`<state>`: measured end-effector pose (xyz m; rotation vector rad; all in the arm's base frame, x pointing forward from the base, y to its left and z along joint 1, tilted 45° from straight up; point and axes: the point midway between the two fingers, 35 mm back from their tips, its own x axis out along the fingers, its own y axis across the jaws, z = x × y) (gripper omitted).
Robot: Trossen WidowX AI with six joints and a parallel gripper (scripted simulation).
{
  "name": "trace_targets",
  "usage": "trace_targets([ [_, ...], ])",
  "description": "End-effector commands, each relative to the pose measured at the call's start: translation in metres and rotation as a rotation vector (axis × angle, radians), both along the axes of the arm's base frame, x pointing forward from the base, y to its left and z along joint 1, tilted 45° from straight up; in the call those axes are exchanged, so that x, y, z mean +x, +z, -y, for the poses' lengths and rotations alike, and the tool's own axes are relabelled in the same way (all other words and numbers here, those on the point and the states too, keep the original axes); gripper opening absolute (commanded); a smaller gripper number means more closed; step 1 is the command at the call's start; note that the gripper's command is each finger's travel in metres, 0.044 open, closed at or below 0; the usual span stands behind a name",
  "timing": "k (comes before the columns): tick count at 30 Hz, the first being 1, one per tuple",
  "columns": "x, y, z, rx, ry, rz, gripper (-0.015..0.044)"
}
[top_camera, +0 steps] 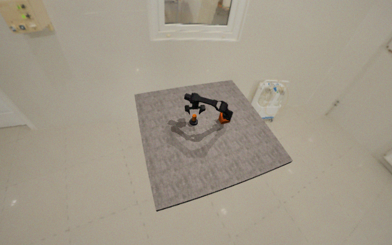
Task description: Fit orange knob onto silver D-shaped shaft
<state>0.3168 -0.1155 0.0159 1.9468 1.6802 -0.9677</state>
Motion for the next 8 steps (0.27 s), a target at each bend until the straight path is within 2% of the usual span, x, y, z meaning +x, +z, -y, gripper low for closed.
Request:
trace_targets([
  [1, -0.0043, 0.0191, 0.0177, -0.004, -0.001, 0.005, 0.044],
  [8, -0.0011, 0.0179, 0.0192, -0.004, -0.001, 0.005, 0.044],
])
